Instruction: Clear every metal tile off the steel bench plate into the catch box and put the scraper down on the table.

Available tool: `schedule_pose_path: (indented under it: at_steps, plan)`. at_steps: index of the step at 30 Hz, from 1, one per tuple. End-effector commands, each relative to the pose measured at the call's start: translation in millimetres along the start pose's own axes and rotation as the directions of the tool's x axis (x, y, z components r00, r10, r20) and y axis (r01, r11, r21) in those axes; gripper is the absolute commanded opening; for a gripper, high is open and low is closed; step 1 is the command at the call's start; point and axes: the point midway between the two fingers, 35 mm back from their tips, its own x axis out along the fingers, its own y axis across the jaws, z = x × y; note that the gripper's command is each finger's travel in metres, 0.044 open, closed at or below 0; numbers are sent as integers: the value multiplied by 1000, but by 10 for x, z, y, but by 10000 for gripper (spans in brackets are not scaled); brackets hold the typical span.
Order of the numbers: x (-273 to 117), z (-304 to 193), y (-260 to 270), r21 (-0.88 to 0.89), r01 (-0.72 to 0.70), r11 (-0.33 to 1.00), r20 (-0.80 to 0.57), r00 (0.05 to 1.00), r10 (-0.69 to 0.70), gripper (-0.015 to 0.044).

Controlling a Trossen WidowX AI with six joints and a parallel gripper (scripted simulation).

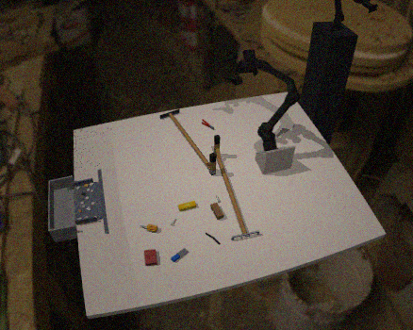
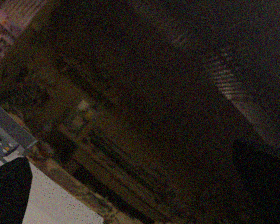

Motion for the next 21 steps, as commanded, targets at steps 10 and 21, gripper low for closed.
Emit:
schedule_pose_path:
  at_steps: [10,21]
  plan:
    - [248,-140,129,208,-80,975,48,996,71,440]
    - [497,-189,282,358,-170,918,97,985,144,440]
